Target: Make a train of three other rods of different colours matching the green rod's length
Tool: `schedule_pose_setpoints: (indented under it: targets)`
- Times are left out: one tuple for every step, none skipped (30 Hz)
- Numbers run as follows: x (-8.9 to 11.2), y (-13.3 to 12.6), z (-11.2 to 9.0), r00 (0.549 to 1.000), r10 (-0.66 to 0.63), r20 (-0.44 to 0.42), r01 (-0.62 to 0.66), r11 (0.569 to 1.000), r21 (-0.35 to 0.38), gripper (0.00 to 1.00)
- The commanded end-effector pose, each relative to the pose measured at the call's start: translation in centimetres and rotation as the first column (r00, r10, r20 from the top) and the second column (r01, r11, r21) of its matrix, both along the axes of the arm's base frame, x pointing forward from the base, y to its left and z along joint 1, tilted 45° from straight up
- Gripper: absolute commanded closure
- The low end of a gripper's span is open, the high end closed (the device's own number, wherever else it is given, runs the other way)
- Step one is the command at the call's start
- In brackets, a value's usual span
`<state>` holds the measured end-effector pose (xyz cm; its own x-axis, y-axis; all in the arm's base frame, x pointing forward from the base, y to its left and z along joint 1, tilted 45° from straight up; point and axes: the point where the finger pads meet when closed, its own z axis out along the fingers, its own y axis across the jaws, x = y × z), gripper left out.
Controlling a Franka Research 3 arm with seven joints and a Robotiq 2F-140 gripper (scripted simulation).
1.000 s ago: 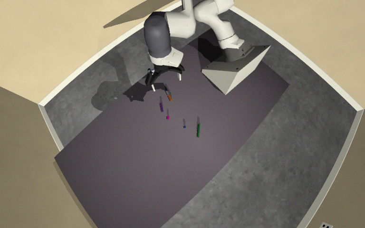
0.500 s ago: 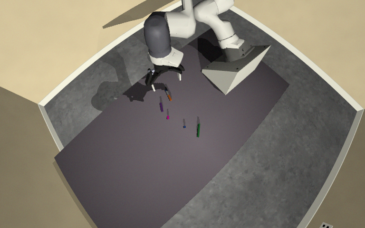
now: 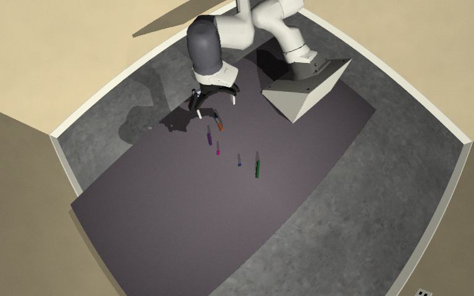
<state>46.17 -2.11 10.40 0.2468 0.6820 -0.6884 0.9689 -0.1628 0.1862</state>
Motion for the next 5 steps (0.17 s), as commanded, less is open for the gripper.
schedule_pose_setpoints:
  targets:
    - [0.01,0.03,0.09,1.0,-0.001,-0.001,0.001,1.0,0.001,0.0]
    - [0.01,0.03,0.09,1.0,-0.001,-0.001,0.001,1.0,0.001,0.0]
    - [0.01,0.03,0.09,1.0,-0.001,-0.001,0.001,1.0,0.001,0.0]
    - [0.01,0.03,0.09,1.0,-0.001,-0.001,0.001,1.0,0.001,0.0]
    - [0.01,0.03,0.09,1.0,-0.001,-0.001,0.001,1.0,0.001,0.0]
